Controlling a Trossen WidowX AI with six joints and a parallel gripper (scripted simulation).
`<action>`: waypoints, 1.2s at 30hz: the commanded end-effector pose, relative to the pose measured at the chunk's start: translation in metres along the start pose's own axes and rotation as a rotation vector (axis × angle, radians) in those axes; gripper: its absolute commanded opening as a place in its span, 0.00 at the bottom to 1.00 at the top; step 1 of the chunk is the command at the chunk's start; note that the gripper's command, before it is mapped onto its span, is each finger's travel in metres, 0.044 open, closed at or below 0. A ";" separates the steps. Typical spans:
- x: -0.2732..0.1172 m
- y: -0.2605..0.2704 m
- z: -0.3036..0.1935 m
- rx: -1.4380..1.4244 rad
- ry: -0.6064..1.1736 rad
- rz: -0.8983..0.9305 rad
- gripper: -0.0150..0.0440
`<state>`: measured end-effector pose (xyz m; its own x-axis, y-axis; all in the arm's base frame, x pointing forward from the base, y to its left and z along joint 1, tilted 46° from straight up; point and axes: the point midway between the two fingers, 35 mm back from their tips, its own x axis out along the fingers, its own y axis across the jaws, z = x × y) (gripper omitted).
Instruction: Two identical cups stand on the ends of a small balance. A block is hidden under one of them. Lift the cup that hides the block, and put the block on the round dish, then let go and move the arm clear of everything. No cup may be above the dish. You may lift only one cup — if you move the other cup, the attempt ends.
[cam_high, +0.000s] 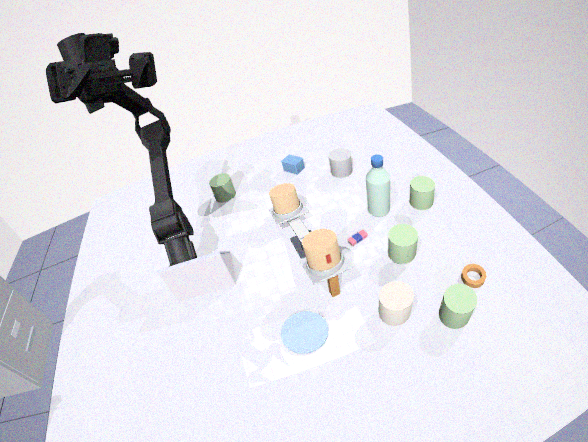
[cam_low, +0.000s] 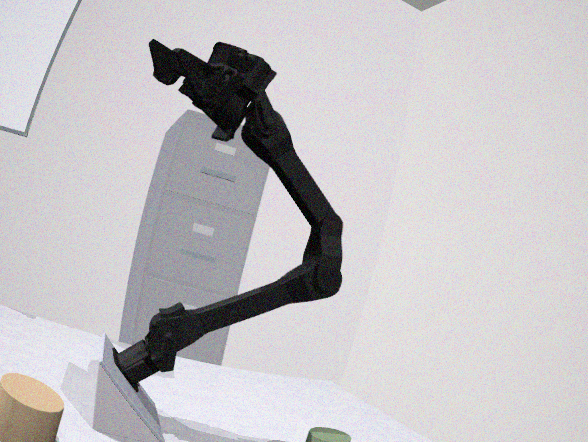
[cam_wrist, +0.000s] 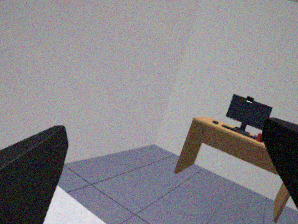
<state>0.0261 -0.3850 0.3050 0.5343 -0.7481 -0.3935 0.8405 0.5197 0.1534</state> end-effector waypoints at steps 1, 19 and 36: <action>0.016 0.014 -0.030 -0.014 0.095 0.084 1.00; 0.039 0.104 -0.161 -0.076 0.471 0.559 1.00; -0.008 0.195 -0.242 -0.028 0.693 1.072 1.00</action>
<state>0.1595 -0.1960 0.1212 0.7825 0.3433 -0.5195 0.0743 0.7768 0.6254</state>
